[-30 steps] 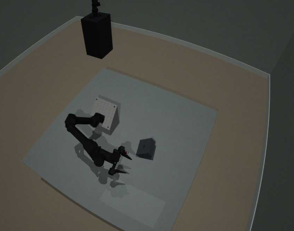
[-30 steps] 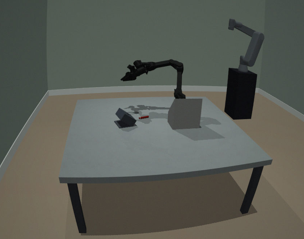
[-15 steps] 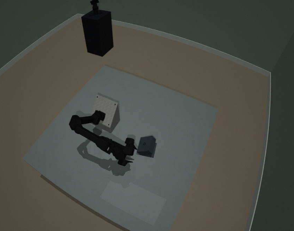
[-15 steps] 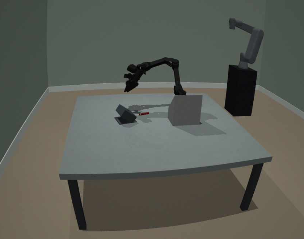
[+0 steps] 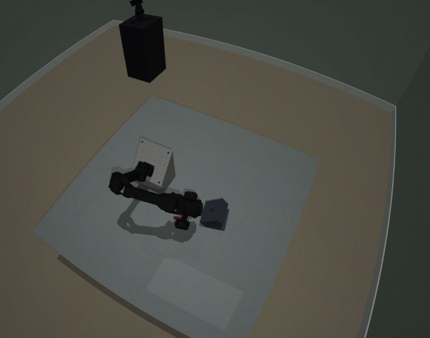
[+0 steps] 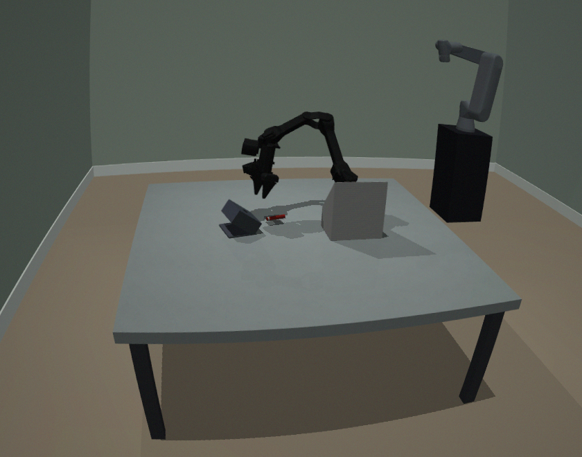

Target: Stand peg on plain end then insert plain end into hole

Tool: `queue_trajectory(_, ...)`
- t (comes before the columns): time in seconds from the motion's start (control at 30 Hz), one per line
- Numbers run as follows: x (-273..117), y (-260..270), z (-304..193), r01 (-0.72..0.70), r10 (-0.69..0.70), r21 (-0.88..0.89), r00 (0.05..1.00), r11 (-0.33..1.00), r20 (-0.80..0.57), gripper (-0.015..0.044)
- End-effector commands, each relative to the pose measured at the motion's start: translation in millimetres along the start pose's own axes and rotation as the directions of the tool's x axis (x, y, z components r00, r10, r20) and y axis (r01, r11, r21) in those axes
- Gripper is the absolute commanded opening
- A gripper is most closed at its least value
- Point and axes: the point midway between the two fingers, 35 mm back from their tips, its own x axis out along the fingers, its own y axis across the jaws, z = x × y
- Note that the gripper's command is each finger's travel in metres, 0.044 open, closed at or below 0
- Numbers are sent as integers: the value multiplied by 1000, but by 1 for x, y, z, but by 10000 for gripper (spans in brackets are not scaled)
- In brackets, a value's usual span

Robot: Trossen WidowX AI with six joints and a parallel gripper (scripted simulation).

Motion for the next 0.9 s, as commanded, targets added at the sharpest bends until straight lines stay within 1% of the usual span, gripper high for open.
queue_trajectory(0.0, 8, 14, -16, 57, -63, -56, 992, 997, -111, 440)
queue_trajectory(0.17, 13, 23, -32, 127, -152, -130, 966, 983, -207, 440)
queue_trajectory(0.4, 15, 23, -33, 129, -155, -133, 965, 983, -210, 440)
queue_trajectory(0.87, 37, 20, -36, 127, -151, -125, 966, 984, -211, 440)
